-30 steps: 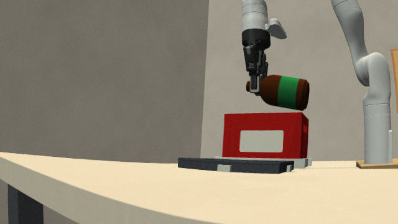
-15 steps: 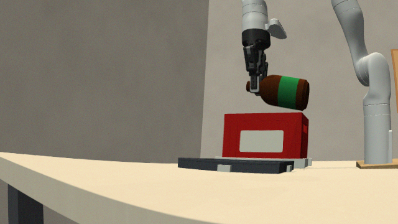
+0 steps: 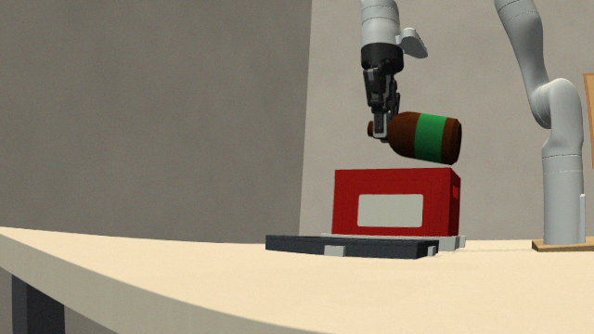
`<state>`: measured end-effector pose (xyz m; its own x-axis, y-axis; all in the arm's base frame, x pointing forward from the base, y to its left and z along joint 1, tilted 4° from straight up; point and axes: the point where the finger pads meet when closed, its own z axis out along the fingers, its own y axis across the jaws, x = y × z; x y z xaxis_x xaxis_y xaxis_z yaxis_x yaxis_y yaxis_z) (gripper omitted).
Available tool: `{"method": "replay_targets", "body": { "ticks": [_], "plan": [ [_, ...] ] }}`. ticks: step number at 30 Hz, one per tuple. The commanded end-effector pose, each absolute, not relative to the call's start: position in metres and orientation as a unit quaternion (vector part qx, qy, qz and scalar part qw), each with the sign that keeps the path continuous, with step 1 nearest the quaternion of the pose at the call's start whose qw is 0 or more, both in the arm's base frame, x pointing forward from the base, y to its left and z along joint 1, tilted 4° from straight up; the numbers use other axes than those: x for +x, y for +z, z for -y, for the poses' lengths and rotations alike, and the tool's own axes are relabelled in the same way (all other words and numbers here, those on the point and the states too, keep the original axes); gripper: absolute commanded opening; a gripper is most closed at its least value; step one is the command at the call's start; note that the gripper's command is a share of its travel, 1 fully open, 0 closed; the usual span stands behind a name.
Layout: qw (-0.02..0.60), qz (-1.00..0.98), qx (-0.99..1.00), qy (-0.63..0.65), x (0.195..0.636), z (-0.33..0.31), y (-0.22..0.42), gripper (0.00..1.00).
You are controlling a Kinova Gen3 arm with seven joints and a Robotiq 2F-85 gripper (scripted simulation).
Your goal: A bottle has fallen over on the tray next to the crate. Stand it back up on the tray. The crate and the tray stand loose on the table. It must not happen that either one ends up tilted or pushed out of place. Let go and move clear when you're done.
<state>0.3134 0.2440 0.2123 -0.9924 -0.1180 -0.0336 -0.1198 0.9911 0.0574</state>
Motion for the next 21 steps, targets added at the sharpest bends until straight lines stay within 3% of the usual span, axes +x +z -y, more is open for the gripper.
{"method": "replay_targets", "body": {
  "ticks": [1, 21],
  "plan": [
    [0.016, -0.998, -0.06, 0.03, 0.3137, -0.2442, 0.2129, 0.0],
    [0.013, -0.999, 0.037, 0.032, 0.3137, -0.2442, 0.2129, 0.0]
  ]
}}
